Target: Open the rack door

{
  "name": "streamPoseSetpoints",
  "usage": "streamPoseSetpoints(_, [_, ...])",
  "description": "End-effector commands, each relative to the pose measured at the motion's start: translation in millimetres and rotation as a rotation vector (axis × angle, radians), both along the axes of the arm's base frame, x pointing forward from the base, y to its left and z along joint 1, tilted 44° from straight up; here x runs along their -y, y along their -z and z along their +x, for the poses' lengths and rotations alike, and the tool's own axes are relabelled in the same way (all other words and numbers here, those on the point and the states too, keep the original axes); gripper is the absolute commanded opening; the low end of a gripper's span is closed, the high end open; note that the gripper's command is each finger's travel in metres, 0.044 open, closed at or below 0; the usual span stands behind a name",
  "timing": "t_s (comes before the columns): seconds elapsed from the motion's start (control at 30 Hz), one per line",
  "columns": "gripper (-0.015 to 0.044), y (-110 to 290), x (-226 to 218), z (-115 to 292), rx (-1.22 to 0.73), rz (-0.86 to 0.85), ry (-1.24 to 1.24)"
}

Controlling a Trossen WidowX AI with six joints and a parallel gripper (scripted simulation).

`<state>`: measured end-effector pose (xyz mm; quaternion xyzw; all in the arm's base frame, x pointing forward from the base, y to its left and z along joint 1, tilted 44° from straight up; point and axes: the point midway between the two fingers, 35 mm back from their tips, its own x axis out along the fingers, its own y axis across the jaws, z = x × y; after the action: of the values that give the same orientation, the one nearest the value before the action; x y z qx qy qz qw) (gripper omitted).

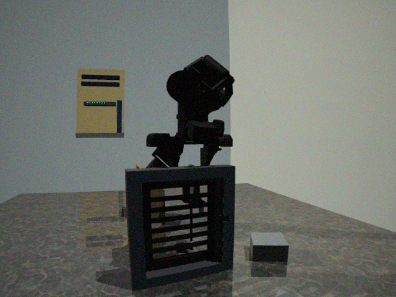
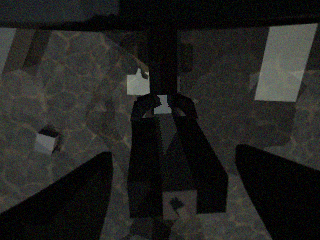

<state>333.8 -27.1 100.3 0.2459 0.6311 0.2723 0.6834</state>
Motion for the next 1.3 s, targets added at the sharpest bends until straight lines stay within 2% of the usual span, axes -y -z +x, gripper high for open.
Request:
streamPoseSetpoints(0.0, [0.0288,3.5,-4.9,0.3,-0.001,0.006,0.007])
streamPoseSetpoints(0.3, [0.0288,11.9,-13.6,-0.3,0.0,0.008,0.006])
streamPoseSetpoints(0.53, [0.0104,11.9,-13.6,-0.3,0.0,0.008,0.006])
streamPoseSetpoints(0.97, [0.0018,11.9,-13.6,-0.3,0.0,0.008,0.006])
streamPoseSetpoints(1.13, [0.0016,11.9,-13.6,-0.3,0.022,0.006,-0.017])
streamPoseSetpoints(1.27, [0.0016,11.9,-13.6,-0.4,0.151,-0.005,-0.154])
